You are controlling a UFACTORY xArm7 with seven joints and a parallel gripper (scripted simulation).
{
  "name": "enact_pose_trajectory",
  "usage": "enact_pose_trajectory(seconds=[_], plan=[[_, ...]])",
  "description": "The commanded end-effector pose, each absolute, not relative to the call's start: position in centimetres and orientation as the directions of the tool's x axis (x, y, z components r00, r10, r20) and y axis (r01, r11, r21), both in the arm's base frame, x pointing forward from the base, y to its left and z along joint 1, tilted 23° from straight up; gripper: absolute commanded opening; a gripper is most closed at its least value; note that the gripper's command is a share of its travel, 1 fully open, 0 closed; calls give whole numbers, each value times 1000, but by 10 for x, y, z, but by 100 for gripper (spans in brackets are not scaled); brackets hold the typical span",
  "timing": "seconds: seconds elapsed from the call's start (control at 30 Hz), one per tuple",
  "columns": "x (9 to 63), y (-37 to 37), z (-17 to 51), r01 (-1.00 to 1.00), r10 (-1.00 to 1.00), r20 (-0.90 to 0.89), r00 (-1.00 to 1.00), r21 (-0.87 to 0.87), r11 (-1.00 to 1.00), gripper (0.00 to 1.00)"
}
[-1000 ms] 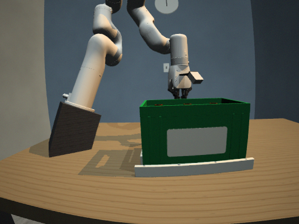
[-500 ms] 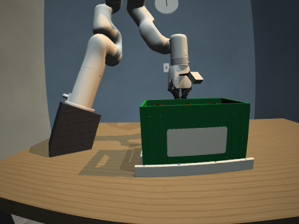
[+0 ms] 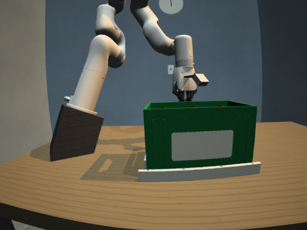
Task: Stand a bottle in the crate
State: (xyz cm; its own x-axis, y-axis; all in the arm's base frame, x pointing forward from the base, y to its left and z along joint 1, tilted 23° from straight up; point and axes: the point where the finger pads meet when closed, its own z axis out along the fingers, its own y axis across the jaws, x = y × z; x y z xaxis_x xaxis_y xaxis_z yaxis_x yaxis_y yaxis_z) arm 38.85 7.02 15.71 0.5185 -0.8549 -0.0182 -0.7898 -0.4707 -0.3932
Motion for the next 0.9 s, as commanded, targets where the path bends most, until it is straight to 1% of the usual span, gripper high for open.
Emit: enact_pose_trajectory(seconds=[0.0,0.87], plan=[[389,70,158,-789,-855,-17,518,-396,-470,0],[387,68,168,-789,-855,-17,518,-396,-470,0]])
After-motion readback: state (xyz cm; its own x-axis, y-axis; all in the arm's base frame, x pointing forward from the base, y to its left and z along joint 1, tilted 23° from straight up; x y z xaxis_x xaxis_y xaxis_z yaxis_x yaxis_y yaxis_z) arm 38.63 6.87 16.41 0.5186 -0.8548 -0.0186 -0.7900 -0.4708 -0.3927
